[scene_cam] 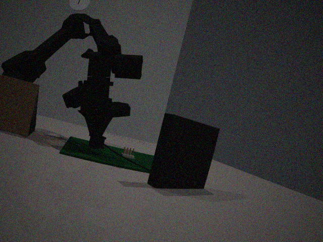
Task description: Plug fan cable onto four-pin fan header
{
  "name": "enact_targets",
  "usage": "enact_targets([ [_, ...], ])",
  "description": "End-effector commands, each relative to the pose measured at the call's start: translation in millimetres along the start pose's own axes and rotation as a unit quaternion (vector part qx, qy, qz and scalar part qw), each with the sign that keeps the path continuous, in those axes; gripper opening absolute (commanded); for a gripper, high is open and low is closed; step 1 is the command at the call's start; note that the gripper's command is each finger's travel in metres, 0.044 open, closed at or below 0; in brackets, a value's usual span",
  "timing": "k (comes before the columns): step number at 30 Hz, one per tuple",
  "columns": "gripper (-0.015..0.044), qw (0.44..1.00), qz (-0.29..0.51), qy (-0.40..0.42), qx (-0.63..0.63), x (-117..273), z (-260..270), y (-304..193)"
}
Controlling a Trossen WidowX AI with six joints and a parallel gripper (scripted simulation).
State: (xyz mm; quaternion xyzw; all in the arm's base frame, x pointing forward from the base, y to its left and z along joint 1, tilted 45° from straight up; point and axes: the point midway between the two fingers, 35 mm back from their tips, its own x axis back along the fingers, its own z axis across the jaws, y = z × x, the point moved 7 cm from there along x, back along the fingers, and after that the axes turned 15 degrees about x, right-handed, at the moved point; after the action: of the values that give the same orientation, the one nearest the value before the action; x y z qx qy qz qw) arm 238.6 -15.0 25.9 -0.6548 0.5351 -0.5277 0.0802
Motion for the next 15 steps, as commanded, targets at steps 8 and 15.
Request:
enact_targets([
  [8,0.0000,1.000,-0.001,0.001,0.000,4.0,1.3,-1.2],
  [15,0.0000,1.000,-0.003,0.002,-0.001,23.0,5.9,-6.2],
])
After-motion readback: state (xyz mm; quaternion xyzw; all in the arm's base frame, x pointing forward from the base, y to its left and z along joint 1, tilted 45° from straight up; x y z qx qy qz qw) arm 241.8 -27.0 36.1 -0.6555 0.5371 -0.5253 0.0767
